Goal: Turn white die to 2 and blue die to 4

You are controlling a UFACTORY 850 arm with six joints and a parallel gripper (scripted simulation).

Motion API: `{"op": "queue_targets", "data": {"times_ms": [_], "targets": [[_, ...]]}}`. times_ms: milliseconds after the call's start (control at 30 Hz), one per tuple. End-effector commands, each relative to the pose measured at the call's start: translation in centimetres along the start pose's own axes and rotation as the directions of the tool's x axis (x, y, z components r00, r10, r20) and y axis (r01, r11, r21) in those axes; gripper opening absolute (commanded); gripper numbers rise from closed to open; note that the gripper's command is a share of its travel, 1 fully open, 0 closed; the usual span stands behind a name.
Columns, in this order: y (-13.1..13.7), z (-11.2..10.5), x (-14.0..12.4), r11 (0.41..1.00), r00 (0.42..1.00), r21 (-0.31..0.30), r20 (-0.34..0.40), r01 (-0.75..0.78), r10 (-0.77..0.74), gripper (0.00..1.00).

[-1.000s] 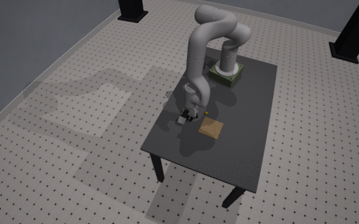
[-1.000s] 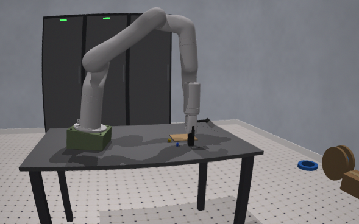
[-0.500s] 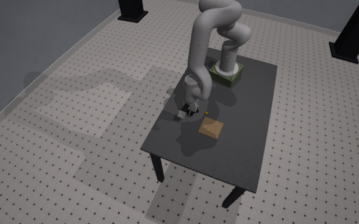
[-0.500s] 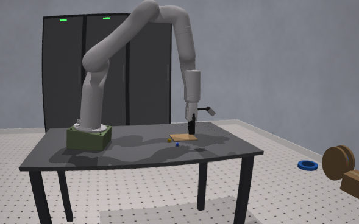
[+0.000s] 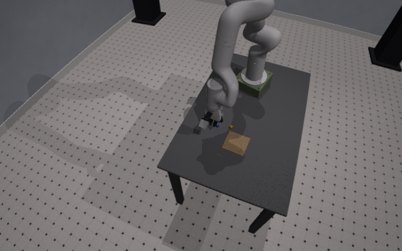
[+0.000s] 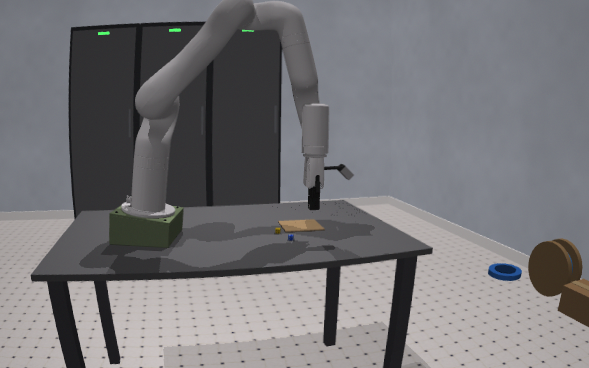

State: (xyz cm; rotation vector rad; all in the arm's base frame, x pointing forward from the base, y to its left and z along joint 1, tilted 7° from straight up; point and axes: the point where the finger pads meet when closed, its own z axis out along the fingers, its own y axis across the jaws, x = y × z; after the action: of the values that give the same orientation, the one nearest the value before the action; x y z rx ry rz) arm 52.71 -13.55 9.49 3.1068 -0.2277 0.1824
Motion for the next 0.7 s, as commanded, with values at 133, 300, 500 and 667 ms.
{"op": "queue_targets", "data": {"times_ms": [133, 300, 500, 667], "targets": [[0.10, 0.20, 0.37, 0.999, 0.999, -0.004, -0.002, -0.042, 0.042, 0.11], [0.24, 0.68, 0.76, 0.994, 0.994, -0.003, -0.002, -0.106, 0.106, 0.11], [0.28, 0.74, 0.70, 0.994, 0.993, -0.004, -0.054, -0.106, 0.106, 0.11], [0.27, 0.66, 0.52, 0.994, 0.984, -0.002, -0.147, -0.106, 0.105, 0.11]]}}
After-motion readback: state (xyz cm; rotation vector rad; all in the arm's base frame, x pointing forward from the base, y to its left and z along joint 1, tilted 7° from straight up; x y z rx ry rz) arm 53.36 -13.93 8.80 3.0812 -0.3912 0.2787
